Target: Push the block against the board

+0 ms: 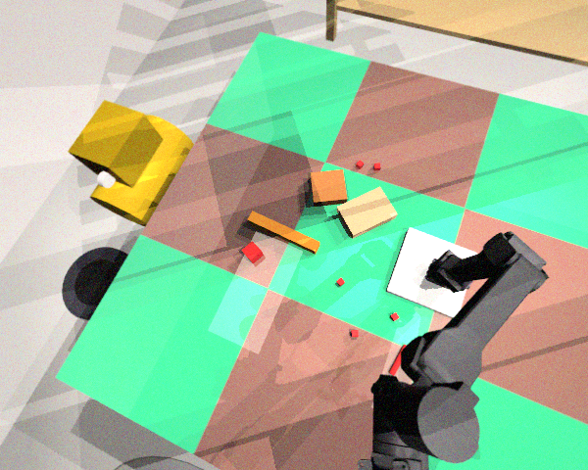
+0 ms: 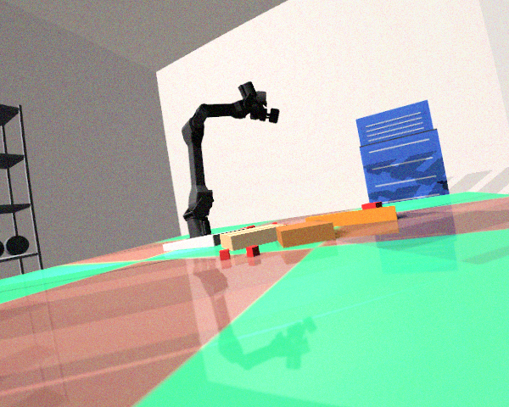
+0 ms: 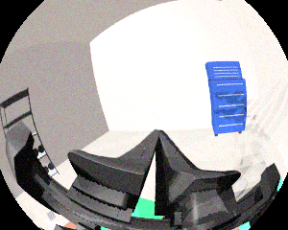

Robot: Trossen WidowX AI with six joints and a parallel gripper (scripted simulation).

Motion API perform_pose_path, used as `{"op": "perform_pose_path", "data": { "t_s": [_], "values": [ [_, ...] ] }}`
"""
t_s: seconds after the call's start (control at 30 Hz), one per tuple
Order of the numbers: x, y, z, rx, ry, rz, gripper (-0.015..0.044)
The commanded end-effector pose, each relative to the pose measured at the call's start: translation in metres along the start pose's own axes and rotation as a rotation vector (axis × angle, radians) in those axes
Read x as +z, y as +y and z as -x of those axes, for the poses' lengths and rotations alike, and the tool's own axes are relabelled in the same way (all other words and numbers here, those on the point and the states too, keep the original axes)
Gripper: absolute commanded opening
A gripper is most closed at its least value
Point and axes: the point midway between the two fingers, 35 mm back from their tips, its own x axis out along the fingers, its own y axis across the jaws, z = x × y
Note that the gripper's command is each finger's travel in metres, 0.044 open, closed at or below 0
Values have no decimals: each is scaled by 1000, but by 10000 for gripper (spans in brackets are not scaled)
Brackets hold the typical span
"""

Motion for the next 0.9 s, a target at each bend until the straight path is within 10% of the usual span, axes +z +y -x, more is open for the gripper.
{"op": "perform_pose_path", "data": {
  "t_s": [0.0, 0.87],
  "values": [
    [-6, -40, 13, -117, 14, 1, 0],
    [-87, -271, 218, -946, 289, -98, 0]
  ]
}}
